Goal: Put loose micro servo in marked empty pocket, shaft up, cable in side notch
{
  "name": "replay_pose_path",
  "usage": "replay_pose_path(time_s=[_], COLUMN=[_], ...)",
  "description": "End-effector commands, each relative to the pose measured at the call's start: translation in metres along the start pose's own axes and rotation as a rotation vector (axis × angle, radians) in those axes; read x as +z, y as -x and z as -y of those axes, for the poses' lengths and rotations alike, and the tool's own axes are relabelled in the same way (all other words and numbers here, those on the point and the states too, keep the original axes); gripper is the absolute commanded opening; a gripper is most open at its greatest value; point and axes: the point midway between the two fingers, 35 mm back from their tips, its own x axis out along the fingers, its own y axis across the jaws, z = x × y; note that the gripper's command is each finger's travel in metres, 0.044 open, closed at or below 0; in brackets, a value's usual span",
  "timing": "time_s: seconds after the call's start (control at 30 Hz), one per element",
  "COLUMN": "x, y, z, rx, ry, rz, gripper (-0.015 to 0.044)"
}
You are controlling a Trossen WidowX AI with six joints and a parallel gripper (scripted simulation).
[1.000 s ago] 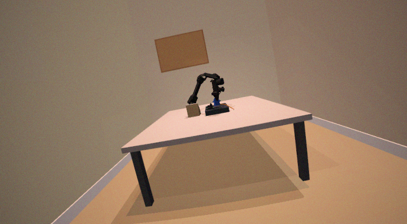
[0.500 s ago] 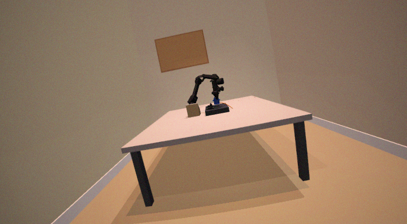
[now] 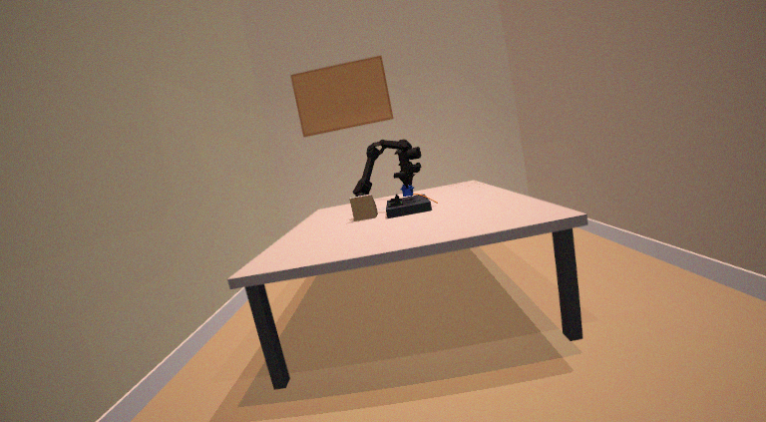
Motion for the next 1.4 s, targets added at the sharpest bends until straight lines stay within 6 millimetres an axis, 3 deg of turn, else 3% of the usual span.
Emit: replay_pose_path(time_s=[0.0, 1.37], x=[-0.0007, -0.0007], y=[0.0006, 0.0006], z=[-0.0009, -0.0009], rx=[0.003, 0.003], ry=[-0.144, -1.571], rz=[0.001, -0.002], gripper=[0.0000, 0.0000])
